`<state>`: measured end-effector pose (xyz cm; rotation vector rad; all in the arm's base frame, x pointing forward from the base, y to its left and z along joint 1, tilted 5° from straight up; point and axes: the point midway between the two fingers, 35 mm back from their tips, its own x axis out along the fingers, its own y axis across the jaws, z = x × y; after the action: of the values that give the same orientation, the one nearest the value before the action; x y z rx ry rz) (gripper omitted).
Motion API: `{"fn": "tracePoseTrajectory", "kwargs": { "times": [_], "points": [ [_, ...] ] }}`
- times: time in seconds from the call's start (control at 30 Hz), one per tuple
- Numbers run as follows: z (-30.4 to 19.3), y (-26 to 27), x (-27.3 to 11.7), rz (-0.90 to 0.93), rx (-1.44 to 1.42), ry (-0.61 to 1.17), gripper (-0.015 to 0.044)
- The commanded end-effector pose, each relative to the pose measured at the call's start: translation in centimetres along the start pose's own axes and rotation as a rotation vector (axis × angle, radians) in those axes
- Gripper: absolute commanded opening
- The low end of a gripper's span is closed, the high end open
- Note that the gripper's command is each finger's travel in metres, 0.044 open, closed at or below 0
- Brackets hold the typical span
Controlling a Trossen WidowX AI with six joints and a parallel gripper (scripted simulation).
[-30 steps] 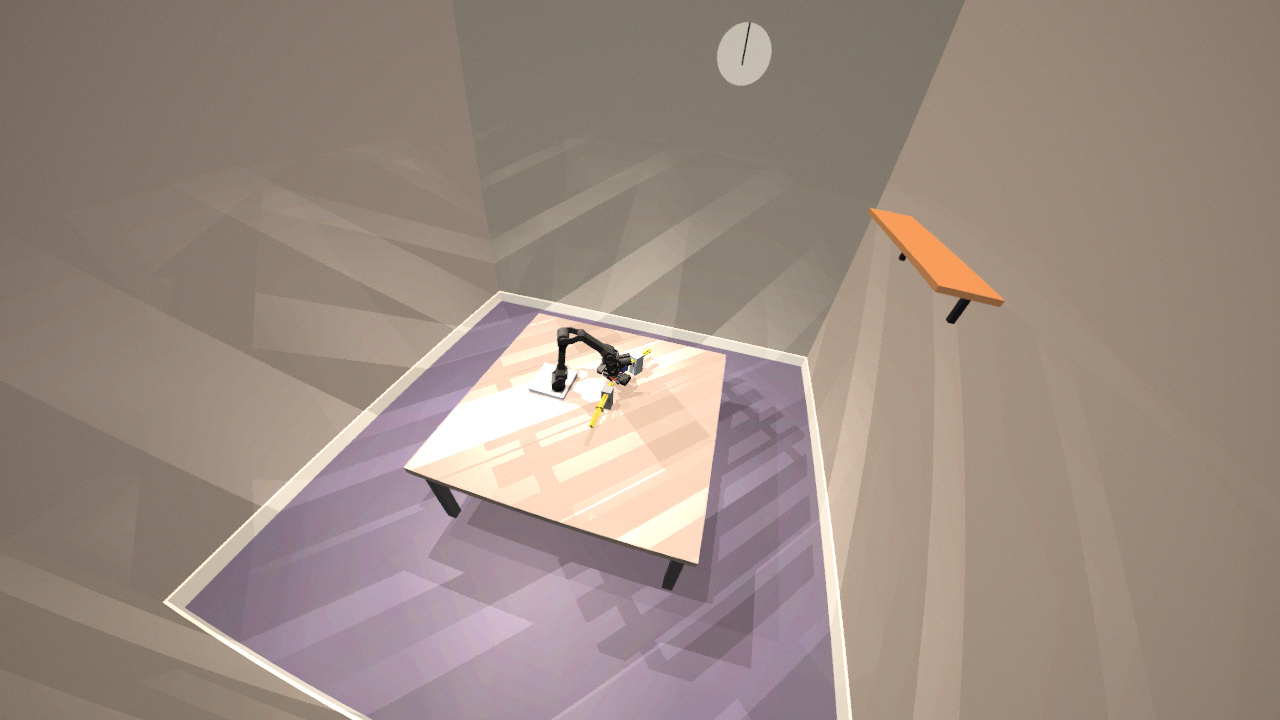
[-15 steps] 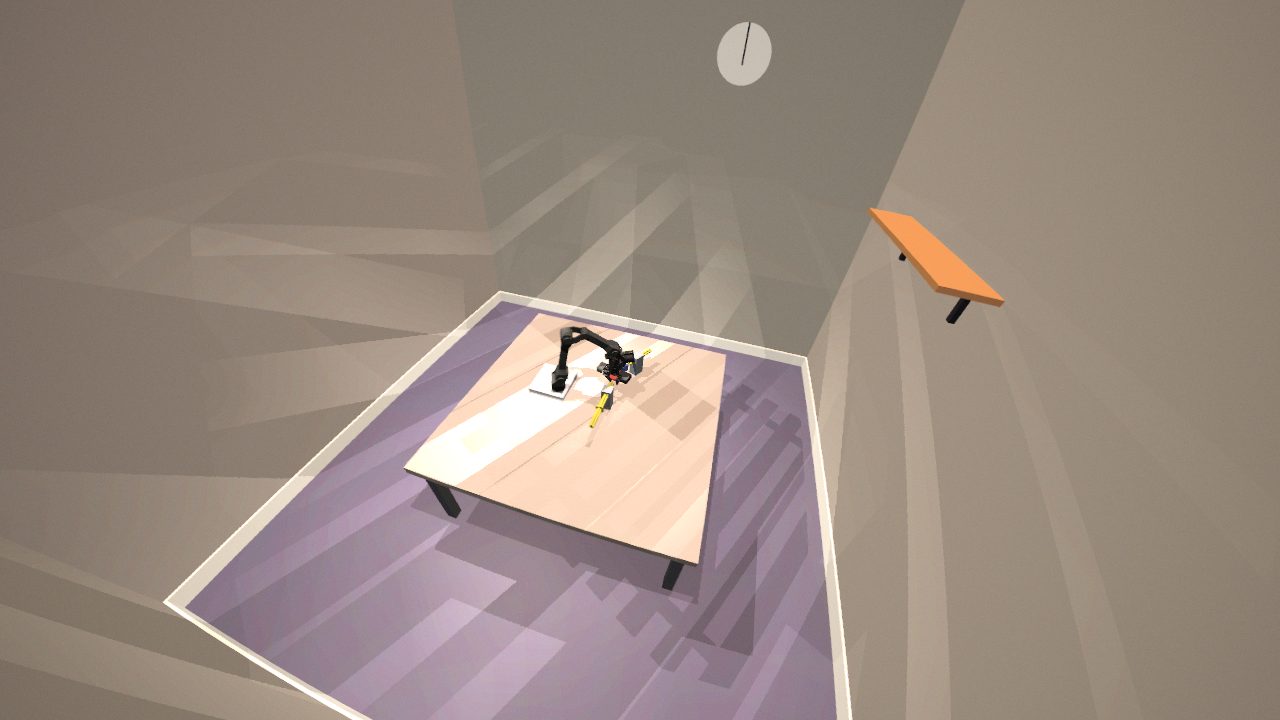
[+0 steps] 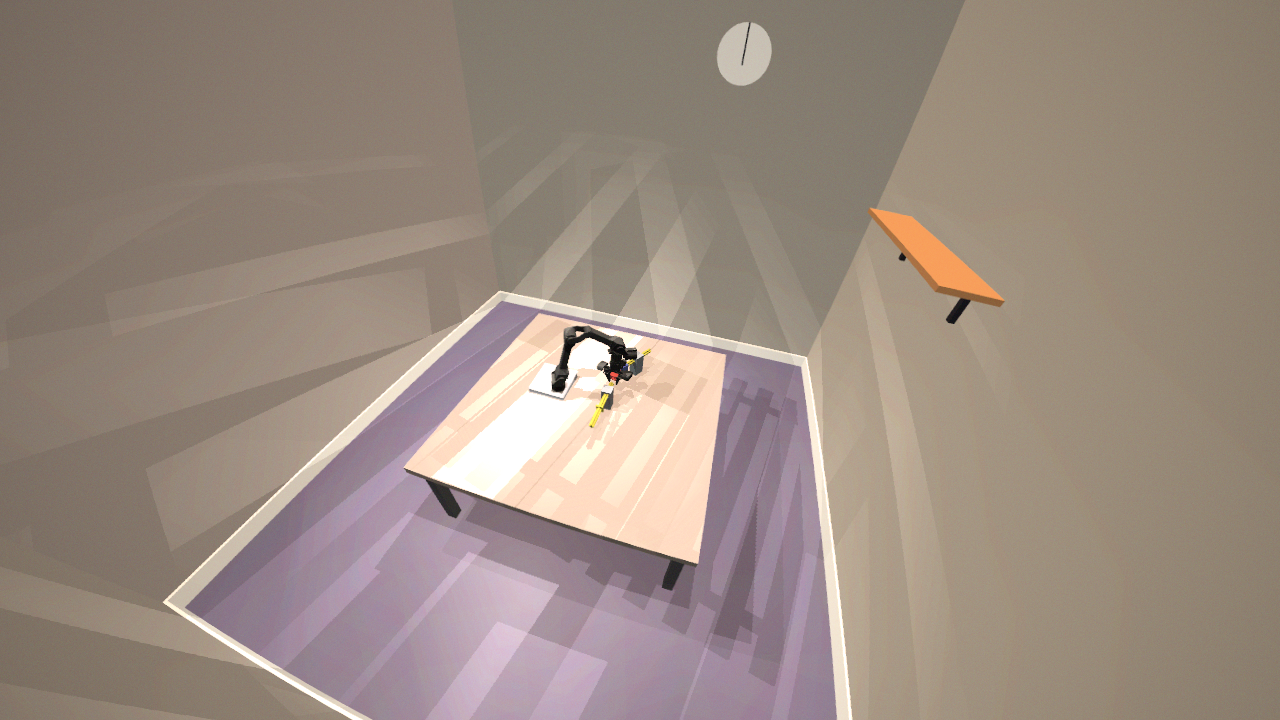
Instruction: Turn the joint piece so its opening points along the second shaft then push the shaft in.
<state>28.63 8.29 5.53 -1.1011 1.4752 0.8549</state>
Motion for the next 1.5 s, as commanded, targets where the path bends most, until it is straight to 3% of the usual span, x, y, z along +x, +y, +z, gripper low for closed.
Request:
{"fn": "tracePoseTrajectory", "kwargs": {
  "times": [0.0, 1.37, 1.47],
  "points": [
    [0.01, -0.14, -0.12, -0.007, -0.032, 0.049, 0.0],
    [-0.37, -0.18, -0.68, 0.0, -0.026, 0.076, 0.0],
    [-0.37, -0.18, -0.68, 0.0, -0.026, 0.076, 0.0079]
  ]
}}
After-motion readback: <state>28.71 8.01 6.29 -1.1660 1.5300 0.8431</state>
